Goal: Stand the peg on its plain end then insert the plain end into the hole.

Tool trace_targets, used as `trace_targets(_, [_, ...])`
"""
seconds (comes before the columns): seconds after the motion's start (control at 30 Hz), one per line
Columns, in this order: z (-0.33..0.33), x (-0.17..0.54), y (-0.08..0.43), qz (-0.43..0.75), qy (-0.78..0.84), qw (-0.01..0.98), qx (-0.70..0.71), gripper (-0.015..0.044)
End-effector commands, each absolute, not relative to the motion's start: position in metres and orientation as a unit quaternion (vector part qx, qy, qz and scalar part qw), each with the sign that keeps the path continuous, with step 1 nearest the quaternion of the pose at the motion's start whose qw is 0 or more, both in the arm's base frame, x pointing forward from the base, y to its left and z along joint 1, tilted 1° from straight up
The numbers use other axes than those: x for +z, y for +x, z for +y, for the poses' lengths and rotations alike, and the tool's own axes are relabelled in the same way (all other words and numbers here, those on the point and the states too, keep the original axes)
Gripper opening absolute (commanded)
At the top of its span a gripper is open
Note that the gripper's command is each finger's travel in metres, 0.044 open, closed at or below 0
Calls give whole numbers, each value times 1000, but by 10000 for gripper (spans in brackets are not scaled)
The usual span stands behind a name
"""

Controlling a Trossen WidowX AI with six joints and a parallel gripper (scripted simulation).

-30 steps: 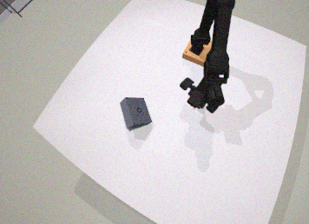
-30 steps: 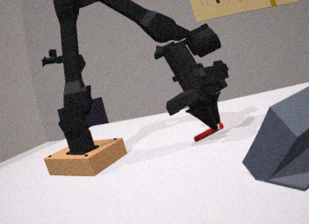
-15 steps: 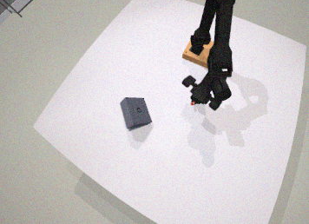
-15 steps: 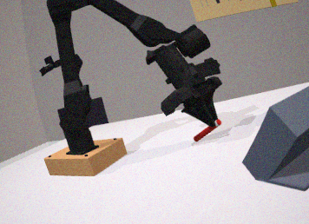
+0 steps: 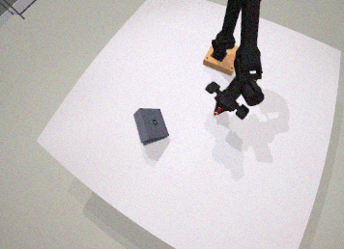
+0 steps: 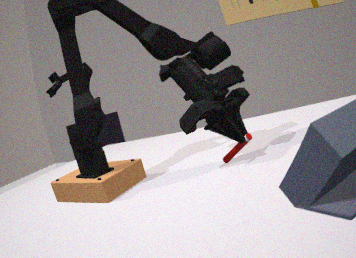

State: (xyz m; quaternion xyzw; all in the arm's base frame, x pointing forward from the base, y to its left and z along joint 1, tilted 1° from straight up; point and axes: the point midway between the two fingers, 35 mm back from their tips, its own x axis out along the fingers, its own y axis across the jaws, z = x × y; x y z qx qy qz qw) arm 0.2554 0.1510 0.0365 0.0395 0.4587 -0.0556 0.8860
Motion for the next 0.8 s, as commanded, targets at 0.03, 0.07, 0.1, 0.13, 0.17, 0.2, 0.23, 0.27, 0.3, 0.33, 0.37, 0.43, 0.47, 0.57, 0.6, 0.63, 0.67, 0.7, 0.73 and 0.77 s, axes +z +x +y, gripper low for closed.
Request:
trace_targets(0.03, [151,39,252,437,41,897,-56,50])
trace_targets(0.07, [151,39,251,433,40,899,-57,50])
trace_targets(0.1, [152,39,250,429,40,901,-57,50])
trace_targets(0.13, [152,40,250,425,40,902,-57,50])
trace_targets(0.17, [152,40,249,421,40,904,-57,50])
trace_targets(0.2, [152,40,249,417,39,906,-57,50])
trace_targets(0.23, [152,40,248,413,39,908,-57,50])
trace_targets(0.27, [152,40,247,410,39,910,-58,50])
trace_targets(0.3, [152,41,247,406,39,911,-58,50])
trace_targets(0.33, [152,41,246,402,38,913,-58,50])
trace_targets(0.37, [152,41,245,398,38,915,-58,50])
trace_targets(0.43, [152,41,244,390,38,918,-58,50])
trace_targets(0.47, [153,42,243,386,37,920,-59,50])
trace_targets(0.57, [153,42,241,374,37,925,-59,50])
trace_targets(0.6, [153,42,241,370,36,926,-59,50])
trace_targets(0.63, [153,42,240,366,36,928,-59,50])
trace_targets(0.67, [153,43,240,362,36,930,-60,50])
trace_targets(0.7, [153,43,239,358,36,931,-60,50])
trace_targets(0.73, [153,43,238,354,35,933,-60,50])
trace_targets(0.77, [153,43,238,350,35,934,-60,50])
